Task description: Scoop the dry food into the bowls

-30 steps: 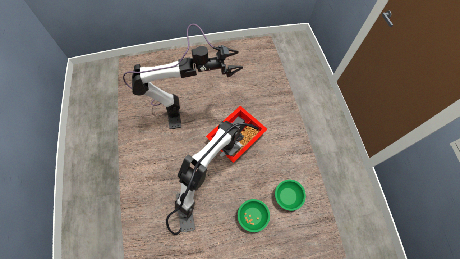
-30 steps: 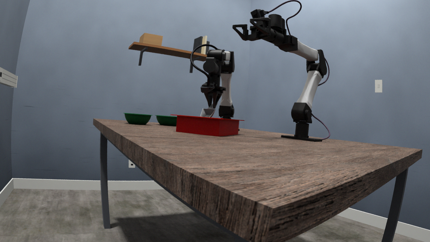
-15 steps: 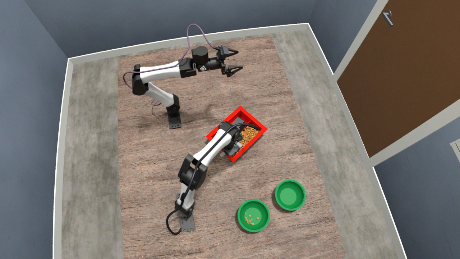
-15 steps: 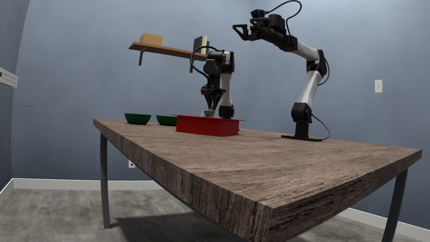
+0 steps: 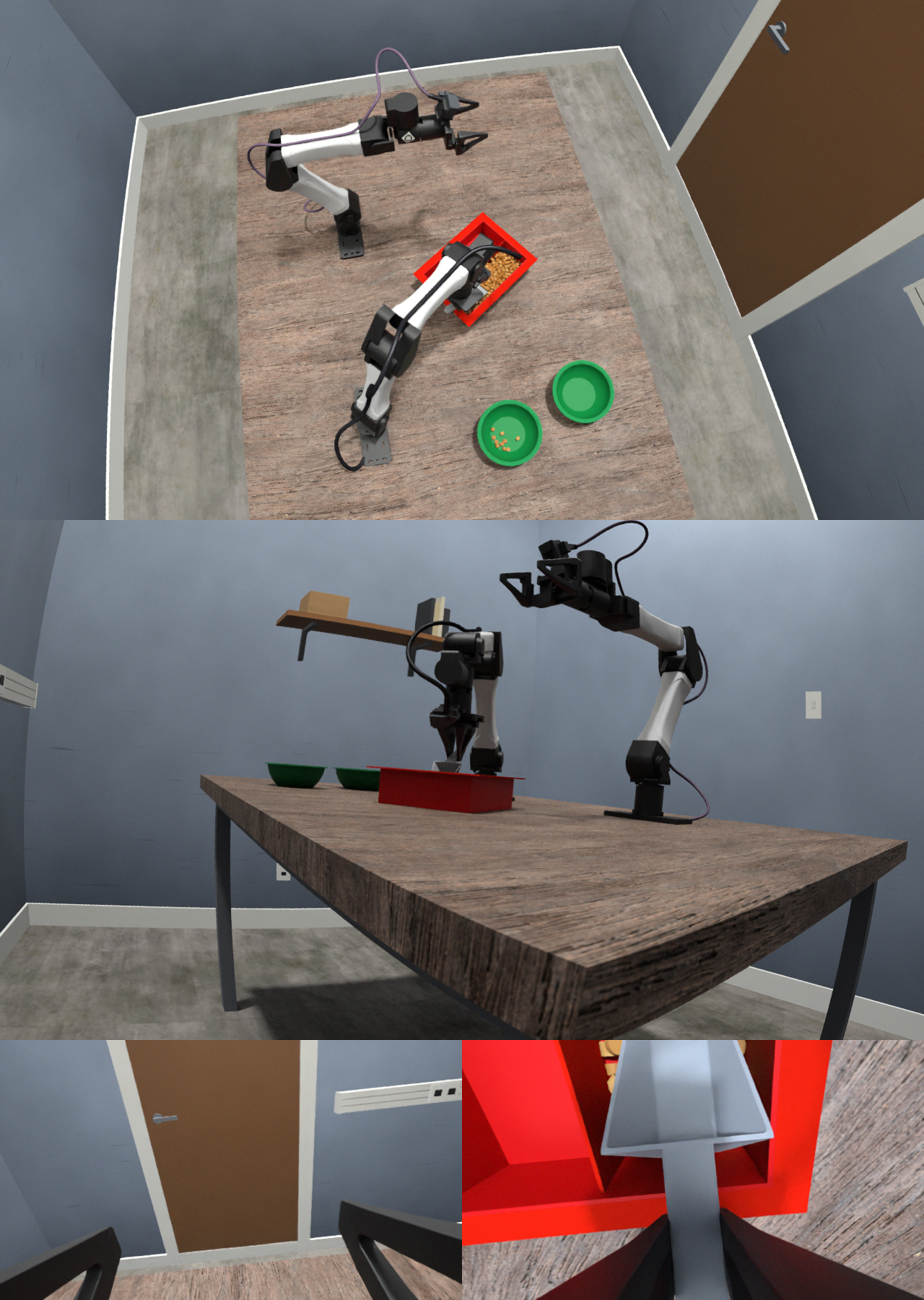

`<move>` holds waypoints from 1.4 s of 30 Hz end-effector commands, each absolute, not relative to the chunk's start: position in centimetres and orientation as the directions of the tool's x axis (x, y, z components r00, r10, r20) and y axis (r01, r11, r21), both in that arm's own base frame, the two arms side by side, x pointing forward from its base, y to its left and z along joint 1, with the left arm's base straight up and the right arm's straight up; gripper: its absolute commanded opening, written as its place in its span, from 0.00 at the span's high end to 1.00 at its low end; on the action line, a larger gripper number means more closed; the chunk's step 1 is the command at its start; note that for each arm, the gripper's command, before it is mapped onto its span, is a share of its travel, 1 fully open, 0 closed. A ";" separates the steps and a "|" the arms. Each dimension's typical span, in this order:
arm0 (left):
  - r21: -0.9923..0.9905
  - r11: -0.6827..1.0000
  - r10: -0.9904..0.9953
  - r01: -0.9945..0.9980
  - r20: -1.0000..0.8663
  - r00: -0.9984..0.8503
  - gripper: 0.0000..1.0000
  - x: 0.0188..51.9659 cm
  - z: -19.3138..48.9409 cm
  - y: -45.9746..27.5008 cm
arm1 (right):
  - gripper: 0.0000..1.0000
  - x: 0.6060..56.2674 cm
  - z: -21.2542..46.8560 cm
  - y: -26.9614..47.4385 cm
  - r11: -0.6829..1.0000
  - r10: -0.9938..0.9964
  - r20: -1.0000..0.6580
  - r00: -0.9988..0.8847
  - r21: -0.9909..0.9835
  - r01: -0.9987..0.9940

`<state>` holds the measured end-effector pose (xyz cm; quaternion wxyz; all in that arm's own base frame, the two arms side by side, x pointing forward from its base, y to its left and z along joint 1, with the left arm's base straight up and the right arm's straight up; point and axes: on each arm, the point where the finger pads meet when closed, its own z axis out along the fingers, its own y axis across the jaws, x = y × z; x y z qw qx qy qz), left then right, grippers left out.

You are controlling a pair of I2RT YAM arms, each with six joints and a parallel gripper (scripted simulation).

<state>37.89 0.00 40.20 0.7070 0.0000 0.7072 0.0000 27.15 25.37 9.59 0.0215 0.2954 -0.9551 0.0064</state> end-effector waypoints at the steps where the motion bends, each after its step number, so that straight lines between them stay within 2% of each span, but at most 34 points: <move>1: -0.001 1.000 -0.001 0.000 -1.000 0.025 0.00 37.6 41.3 0.0 | 1.00 28.3 10.3 25.9 0.826 -0.564 0.016 -0.826 0.008 -0.564; 9: -0.001 1.000 -0.001 0.000 -1.000 0.025 0.00 37.6 41.3 0.0 | 1.00 29.0 11.1 26.7 0.822 -0.569 -0.028 -0.822 0.011 -0.569; 24: -0.001 1.000 -0.001 0.000 -1.000 0.025 0.00 37.6 41.3 0.0 | 1.00 30.3 9.9 27.0 0.826 -0.563 -0.006 -0.826 0.002 -0.563; 26: -0.001 1.000 -0.001 0.000 -1.000 0.025 0.00 37.6 41.3 0.0 | 1.00 30.3 11.9 27.4 0.824 -0.564 -0.072 -0.823 0.012 -0.566; 29: -0.001 1.000 -0.001 0.000 -1.000 0.025 0.00 37.6 41.3 0.0 | 1.00 30.5 11.7 27.6 0.826 -0.561 -0.073 -0.825 0.013 -0.563; 30: -0.001 1.000 -0.001 0.000 -1.000 0.025 0.73 37.6 41.3 0.0 | 1.00 30.6 12.5 27.6 0.826 -0.561 -0.095 -0.823 0.014 -0.564; 42: -0.001 1.000 -0.001 0.000 -1.000 0.025 0.73 37.6 41.3 0.0 | 1.00 30.6 12.5 27.6 0.826 -0.561 -0.095 -0.823 0.014 -0.564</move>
